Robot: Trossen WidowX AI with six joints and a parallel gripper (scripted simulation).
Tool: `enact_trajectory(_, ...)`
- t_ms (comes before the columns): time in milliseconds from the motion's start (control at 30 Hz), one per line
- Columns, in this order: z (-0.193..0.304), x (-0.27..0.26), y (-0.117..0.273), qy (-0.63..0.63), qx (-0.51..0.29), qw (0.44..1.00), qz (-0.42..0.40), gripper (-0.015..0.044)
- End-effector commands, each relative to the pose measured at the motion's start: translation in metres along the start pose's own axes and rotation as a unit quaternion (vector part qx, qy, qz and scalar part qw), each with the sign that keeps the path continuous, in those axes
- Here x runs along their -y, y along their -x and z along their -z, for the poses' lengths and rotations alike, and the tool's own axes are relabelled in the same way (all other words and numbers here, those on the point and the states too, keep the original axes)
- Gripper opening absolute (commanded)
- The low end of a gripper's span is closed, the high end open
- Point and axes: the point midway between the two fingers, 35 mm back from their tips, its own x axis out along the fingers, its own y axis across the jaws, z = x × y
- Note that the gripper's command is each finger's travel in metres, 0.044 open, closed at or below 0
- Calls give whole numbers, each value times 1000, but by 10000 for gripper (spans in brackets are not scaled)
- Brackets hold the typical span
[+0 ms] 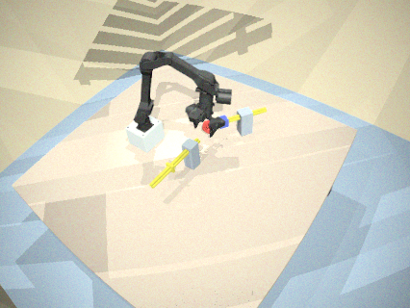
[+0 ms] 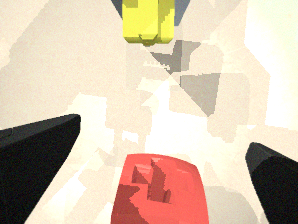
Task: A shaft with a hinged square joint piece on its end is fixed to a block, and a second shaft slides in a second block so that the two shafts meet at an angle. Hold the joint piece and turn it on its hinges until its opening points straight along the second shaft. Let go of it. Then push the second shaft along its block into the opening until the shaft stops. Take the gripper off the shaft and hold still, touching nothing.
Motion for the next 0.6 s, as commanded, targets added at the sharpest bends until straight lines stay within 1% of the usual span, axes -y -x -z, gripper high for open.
enact_trajectory(0, 20, 2, 4, -1, -2, 1000, 1, 440)
enact_trajectory(167, 24, 2, 4, -1, -2, 1000, 1, 440)
enact_trajectory(567, 24, 2, -16, -1, -1, 1000, 1, 440)
